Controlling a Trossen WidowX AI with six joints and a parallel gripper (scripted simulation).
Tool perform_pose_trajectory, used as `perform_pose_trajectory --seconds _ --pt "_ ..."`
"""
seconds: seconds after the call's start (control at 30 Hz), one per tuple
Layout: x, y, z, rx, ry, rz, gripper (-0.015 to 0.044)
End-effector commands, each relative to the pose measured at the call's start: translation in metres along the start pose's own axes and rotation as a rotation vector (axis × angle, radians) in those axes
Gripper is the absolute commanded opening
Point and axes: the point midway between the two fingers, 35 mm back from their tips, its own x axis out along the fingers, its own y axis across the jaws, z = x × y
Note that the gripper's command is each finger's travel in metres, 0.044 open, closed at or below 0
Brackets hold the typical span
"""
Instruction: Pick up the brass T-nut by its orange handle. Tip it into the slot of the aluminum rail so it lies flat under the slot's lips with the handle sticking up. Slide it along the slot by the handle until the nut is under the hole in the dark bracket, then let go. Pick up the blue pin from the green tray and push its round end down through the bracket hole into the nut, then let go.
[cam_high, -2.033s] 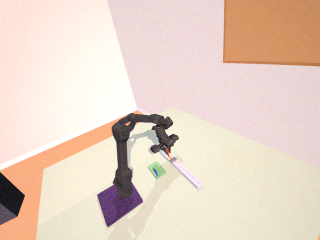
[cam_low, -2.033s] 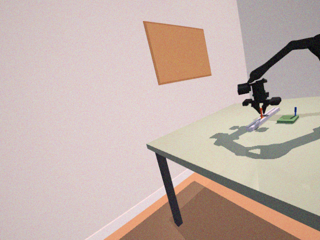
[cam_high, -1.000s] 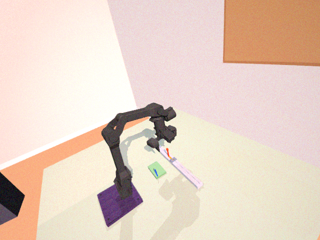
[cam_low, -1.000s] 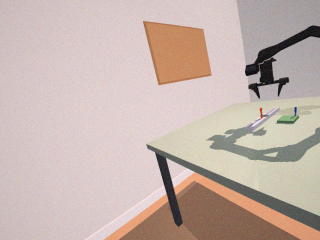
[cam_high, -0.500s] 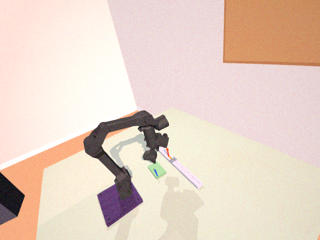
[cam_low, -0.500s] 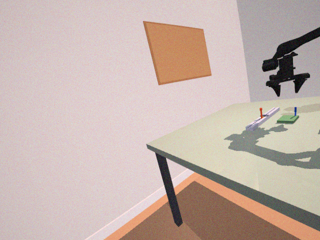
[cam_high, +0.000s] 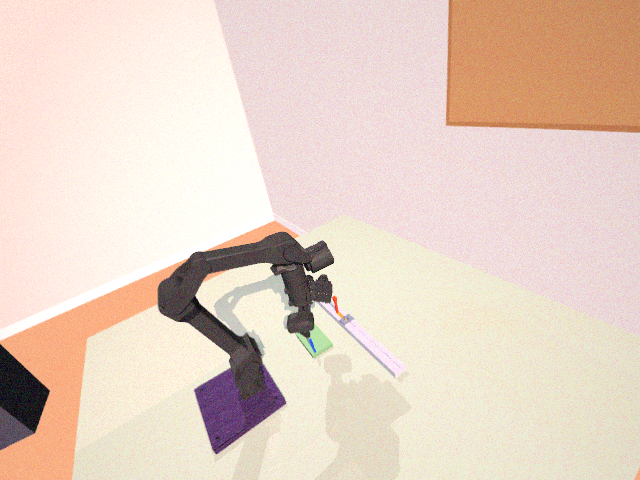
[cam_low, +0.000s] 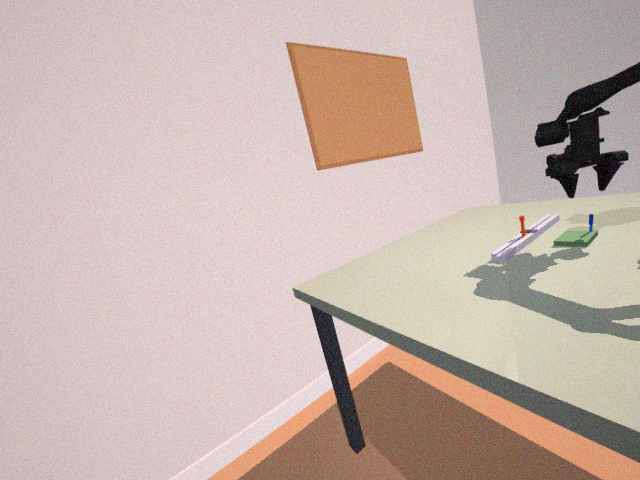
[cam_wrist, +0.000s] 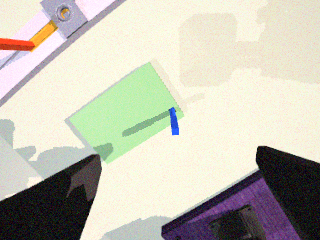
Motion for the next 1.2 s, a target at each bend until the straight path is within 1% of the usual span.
perform_pose_trajectory --seconds 0.0,0.17,0.37,1.17 --pt "0.024 -0.001 -0.003 -0.01 0.016 -0.003 0.044" --pt "0.05 -0.002 -0.006 -0.01 0.016 -0.003 0.044" --pt "0.052 -0.002 -0.006 -0.01 0.016 -0.003 0.044" --pt "0.091 -0.002 -0.006 -0.01 0.016 -0.003 0.044"
